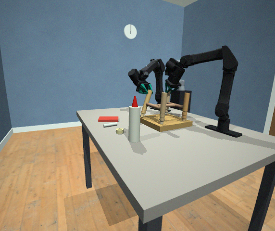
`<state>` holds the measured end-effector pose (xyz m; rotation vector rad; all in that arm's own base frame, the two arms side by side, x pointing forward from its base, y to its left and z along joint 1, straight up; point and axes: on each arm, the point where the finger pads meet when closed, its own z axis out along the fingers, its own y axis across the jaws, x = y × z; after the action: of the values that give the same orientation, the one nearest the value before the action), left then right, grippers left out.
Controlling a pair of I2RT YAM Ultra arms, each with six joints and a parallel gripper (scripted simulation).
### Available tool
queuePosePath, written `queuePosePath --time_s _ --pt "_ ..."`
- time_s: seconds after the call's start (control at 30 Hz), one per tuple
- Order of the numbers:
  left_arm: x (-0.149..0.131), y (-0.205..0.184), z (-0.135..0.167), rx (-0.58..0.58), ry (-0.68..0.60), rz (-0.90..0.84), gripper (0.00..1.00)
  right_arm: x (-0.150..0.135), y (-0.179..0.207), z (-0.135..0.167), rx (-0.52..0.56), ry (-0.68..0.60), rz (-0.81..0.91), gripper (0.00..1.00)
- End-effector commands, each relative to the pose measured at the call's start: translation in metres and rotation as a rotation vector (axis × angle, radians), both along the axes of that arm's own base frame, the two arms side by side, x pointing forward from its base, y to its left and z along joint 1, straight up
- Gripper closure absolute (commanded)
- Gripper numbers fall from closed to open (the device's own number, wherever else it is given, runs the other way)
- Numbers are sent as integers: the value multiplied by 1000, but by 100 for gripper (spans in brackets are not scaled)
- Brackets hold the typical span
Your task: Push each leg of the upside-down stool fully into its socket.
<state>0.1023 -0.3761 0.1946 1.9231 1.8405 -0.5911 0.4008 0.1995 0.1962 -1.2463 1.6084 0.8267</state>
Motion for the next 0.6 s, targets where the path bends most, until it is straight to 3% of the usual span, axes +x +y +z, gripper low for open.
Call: queuePosePath --time_s 0.0,0.57 --pt "-13 1 -1 0 35 -31 72 11 -7 7 3 -5 -34 72" --pt "-35 7 0 7 99 -84 72 28 -17 6 -29 -51 -86 72"
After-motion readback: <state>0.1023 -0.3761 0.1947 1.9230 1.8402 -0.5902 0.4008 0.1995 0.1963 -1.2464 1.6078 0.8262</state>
